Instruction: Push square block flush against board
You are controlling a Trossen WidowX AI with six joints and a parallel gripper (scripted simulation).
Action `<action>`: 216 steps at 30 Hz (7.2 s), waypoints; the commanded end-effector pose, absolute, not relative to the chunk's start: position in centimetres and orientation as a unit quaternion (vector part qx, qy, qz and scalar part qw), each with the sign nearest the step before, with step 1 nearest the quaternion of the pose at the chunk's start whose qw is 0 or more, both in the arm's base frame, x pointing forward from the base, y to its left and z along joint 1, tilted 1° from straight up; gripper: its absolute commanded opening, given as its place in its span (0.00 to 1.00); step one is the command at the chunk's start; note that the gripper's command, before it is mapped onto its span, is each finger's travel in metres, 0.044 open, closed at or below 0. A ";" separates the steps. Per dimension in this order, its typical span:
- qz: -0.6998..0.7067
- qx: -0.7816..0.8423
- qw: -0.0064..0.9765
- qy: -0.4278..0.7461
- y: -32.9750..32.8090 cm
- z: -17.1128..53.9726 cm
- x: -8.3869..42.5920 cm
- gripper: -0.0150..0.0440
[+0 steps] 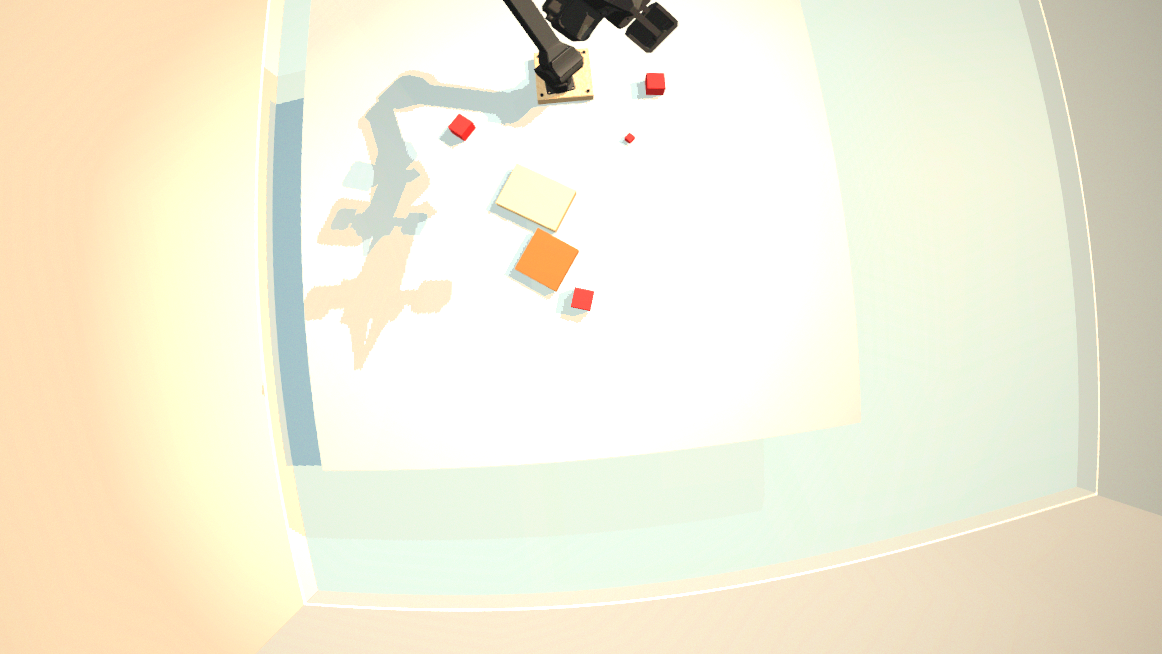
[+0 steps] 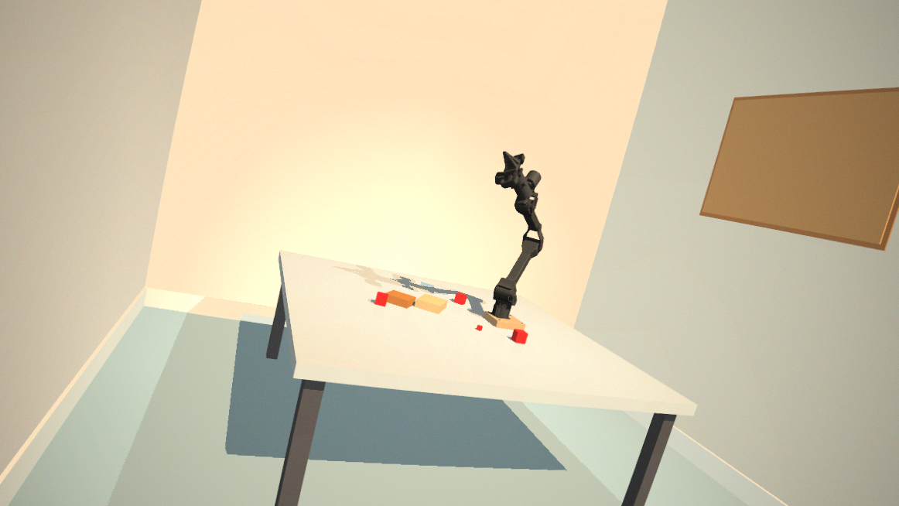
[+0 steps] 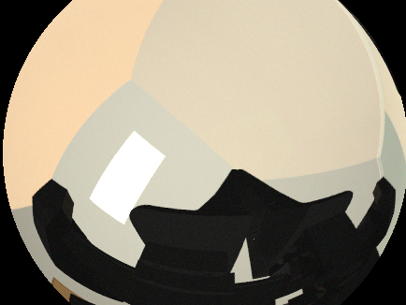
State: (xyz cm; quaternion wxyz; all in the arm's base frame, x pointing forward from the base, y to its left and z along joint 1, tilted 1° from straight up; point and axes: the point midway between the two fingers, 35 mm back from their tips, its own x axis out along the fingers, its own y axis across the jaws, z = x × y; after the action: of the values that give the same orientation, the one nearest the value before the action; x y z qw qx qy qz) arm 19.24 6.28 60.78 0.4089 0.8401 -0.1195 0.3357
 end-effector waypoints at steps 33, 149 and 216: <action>0.082 0.703 0.704 -0.061 5.7 48.6 35.1 0.25; -0.237 0.232 0.681 0.653 -13.4 2.5 30.4 0.25; -0.236 0.233 0.680 0.654 -11.8 2.2 28.4 0.25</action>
State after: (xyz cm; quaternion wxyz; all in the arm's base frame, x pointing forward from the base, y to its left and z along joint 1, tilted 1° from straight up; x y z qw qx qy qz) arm 28.69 -12.07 2.48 0.6850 0.2297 0.6494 -0.2374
